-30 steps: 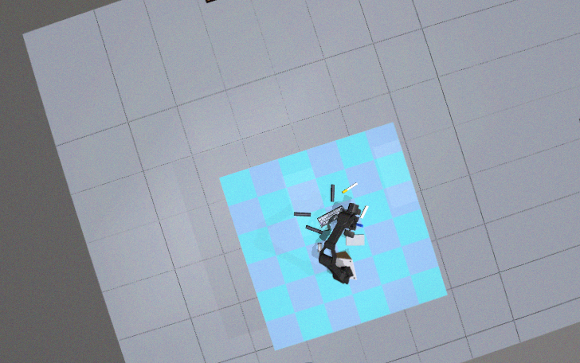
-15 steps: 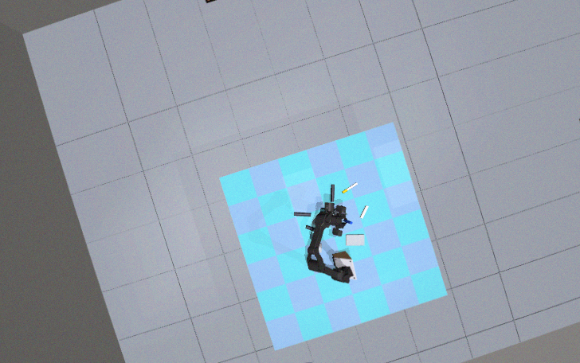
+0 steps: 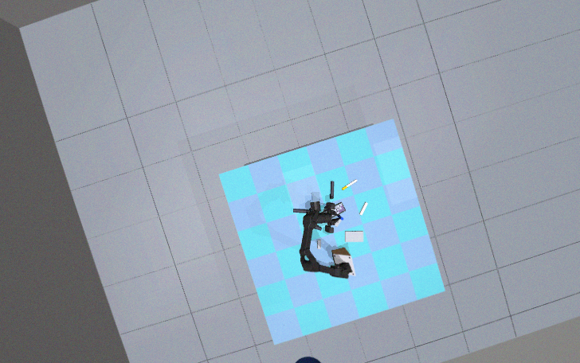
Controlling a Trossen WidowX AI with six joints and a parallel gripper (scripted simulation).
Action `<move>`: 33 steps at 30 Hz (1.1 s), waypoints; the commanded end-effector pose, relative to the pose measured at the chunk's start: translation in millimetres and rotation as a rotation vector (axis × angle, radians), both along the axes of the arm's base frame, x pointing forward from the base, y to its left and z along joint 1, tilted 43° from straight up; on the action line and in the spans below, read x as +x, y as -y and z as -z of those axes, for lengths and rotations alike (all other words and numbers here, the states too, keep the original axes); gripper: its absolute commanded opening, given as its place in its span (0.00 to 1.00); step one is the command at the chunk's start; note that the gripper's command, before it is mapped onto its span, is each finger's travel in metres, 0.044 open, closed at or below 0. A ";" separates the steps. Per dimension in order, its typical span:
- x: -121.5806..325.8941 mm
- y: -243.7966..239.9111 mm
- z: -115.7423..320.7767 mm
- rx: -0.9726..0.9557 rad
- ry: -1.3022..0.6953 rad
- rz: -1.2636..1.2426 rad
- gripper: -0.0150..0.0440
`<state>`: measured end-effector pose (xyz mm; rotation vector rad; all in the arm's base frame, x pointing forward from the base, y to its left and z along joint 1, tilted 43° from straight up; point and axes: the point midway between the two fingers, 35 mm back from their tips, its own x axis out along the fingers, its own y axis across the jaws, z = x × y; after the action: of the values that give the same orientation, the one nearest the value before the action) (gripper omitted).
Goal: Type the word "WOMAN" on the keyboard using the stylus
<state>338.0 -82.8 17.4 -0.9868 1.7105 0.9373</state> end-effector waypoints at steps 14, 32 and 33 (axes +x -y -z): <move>4.3 -22.3 22.1 -0.009 0.001 -0.002 0.25; 8.8 -23.8 23.9 -0.008 0.002 -0.002 0.39; 8.9 -24.3 24.5 -0.008 0.002 -0.002 0.39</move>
<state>346.2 -60.1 -5.9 -1.0013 1.7124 0.9325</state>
